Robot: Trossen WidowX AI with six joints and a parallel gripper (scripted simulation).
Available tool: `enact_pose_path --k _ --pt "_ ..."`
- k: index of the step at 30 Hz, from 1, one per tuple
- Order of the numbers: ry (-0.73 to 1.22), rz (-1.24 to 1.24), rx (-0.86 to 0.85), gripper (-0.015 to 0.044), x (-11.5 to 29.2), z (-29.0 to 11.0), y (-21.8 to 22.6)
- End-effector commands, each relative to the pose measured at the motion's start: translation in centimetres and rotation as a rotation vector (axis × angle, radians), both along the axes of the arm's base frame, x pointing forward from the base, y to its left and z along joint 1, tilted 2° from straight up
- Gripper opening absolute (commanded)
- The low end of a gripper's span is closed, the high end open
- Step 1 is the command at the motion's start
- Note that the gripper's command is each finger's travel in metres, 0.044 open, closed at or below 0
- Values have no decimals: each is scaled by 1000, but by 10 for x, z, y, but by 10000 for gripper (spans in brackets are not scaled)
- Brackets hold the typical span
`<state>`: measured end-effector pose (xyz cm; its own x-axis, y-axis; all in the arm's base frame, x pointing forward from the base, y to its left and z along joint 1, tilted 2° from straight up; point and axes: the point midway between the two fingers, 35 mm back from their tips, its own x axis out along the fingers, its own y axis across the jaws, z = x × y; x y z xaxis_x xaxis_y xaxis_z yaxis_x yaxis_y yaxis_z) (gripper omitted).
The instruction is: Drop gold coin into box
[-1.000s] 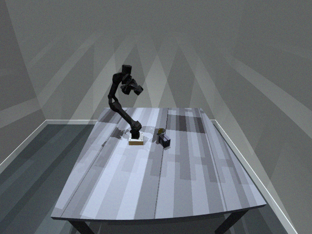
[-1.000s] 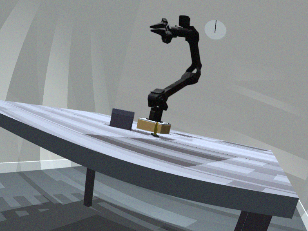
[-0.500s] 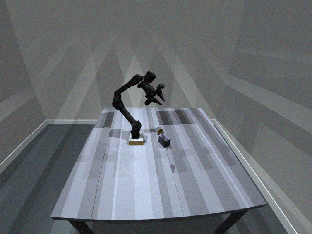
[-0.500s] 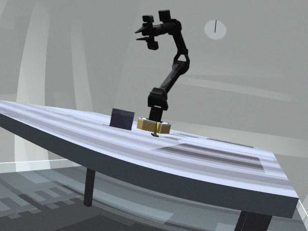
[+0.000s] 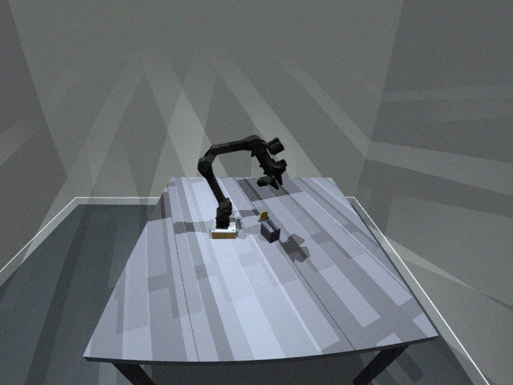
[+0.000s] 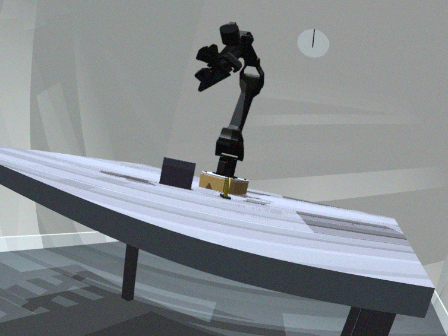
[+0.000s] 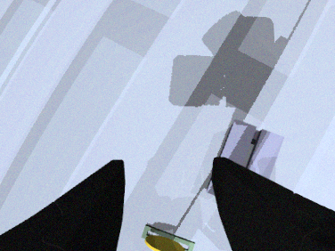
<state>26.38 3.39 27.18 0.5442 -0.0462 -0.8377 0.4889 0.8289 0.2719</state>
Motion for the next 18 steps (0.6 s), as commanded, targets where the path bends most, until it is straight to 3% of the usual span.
enact_pose_path --k 1,12,18 --pt "204 441 -145 161 0 -60 43" --pt "465 1252 -315 161 -47 -152 97" --pt "469 1266 -317 161 -46 -153 99"
